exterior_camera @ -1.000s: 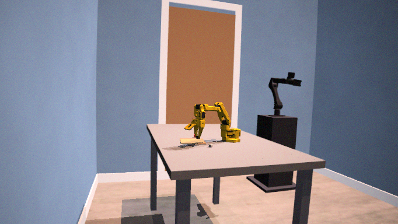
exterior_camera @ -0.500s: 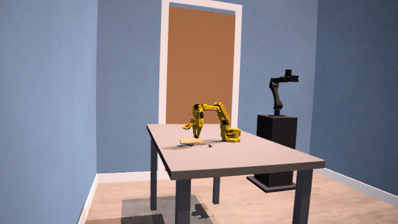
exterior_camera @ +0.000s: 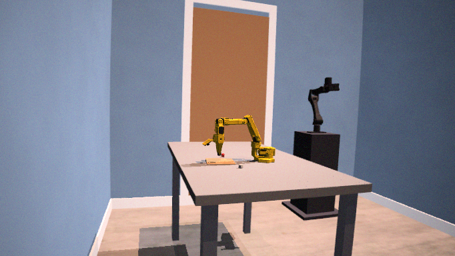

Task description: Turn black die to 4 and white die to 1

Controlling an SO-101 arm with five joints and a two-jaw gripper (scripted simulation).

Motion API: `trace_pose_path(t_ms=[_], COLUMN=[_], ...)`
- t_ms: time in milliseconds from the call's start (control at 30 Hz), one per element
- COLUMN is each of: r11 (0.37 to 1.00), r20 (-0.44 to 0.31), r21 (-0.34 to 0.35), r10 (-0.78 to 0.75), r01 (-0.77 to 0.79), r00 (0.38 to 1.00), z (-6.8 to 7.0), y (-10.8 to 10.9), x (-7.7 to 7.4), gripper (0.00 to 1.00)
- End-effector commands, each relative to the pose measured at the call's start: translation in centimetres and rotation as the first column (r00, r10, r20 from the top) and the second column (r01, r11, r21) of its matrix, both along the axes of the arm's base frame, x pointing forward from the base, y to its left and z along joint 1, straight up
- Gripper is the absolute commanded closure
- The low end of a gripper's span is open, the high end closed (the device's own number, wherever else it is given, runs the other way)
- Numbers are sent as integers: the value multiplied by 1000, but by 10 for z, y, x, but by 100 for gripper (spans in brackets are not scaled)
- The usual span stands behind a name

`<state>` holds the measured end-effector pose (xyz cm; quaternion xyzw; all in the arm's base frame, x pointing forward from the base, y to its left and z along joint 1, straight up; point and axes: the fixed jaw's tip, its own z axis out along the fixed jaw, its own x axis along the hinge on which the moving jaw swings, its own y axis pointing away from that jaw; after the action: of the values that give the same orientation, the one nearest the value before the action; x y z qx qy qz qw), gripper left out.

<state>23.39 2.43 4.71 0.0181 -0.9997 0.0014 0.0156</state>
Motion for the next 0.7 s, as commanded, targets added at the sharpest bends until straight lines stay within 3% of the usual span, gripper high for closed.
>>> trace_pose_path(t_ms=[0,667], r11=[998,995], r20=[76,97], r21=[7,8], r10=[-70,-103], r01=[70,103], r00=[995,990], z=[14,17], y=[-15,-24], x=[6,6], gripper=[100,100])
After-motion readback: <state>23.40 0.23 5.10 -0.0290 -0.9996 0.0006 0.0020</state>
